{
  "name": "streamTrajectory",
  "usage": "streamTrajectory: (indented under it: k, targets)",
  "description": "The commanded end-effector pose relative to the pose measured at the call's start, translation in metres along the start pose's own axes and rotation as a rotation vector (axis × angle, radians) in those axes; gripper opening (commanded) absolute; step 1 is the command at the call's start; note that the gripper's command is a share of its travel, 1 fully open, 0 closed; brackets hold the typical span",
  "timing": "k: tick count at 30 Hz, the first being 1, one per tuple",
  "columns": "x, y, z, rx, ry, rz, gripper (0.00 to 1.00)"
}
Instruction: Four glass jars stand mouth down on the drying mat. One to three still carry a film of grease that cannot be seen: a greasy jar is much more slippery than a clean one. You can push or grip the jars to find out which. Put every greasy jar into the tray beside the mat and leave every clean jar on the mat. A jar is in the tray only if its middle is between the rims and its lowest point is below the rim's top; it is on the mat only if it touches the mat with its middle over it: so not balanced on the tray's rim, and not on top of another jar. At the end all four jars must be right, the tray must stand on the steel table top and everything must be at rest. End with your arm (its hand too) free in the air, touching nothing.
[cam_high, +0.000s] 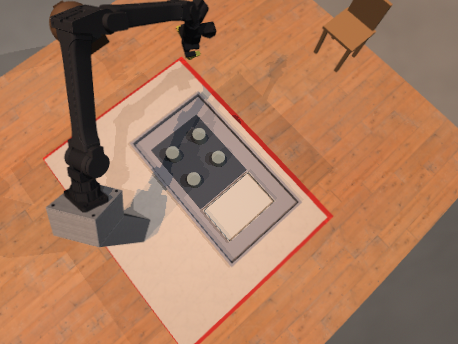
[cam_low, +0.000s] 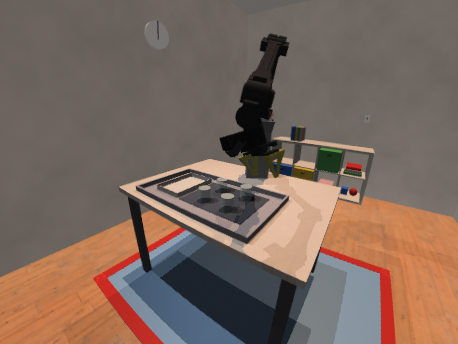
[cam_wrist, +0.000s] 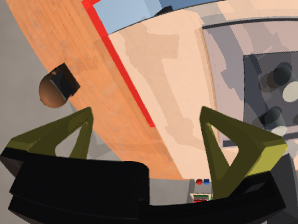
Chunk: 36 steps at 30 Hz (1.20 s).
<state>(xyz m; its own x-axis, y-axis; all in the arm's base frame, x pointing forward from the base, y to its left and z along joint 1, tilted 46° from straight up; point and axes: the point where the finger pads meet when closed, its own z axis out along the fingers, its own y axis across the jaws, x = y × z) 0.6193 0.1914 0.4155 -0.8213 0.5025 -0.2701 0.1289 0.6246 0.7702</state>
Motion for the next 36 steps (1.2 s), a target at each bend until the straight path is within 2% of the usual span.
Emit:
streamTrajectory:
  k: [1, 16, 31, 33, 36]
  targets:
    - [-0.001, 0.005, -0.007, -0.009, -0.009, -0.006, 1.0]
    - [-0.001, 0.005, -0.007, -0.009, -0.009, -0.006, 1.0]
    - [0.027, -0.089, -0.011, -0.026, -0.034, 0.094, 1.0]
    - [0.027, -0.089, -0.011, -0.026, -0.034, 0.094, 1.0]
    - [0.033, -0.108, -0.012, -0.029, -0.039, 0.114, 1.0]
